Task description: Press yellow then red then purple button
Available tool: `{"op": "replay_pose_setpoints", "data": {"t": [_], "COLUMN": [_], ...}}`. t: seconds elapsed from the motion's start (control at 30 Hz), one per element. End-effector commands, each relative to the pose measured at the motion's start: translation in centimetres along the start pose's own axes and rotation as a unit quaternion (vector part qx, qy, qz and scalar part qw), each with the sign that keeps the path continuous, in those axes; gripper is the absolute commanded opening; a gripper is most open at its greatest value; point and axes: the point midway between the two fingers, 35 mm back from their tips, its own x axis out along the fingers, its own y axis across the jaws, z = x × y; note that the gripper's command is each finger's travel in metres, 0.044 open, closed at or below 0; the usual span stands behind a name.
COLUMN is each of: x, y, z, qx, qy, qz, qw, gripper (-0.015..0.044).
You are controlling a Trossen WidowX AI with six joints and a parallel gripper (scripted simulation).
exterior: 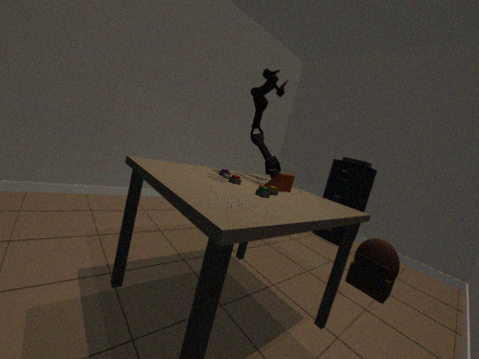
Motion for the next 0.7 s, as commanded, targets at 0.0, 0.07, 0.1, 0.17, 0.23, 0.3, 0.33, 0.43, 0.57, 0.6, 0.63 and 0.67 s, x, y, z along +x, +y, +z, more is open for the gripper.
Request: {"op": "replay_pose_setpoints", "data": {"t": [0.0,0.07,0.1,0.17,0.23,0.3,0.33,0.43,0.57,0.6,0.63,0.67], "x": [0.0,-0.1,-0.3,-0.6,-1.1,-2.0,-2.6,-4.8,-8.4,-9.5,-10.6,-11.8], "y": [0.0,-0.9,-1.2,-1.9,-3.0,-4.5,-5.4,-8.7,-13.8,-15.2,-16.6,-18.0], "z": [0.7,6.7,8.4,10.8,13.8,17.2,19.0,23.9,29.2,30.2,31.2,32.0], "qx": [0.004,0.034,0.042,0.051,0.063,0.076,0.082,0.098,0.114,0.118,0.121,0.124], "qy": [-0.009,-0.084,-0.107,-0.140,-0.183,-0.236,-0.264,-0.348,-0.450,-0.474,-0.496,-0.517], "qz": [0.003,0.021,0.024,0.026,0.024,0.018,0.012,-0.017,-0.078,-0.098,-0.119,-0.141], "qw": [1.000,0.996,0.993,0.989,0.981,0.969,0.961,0.932,0.882,0.867,0.852,0.835], "gripper": [0.0400,0.0400,0.0400,0.0400,0.0400,0.0400,0.0400,0.0400,0.0400,0.0400,0.0400,0.0400]}}
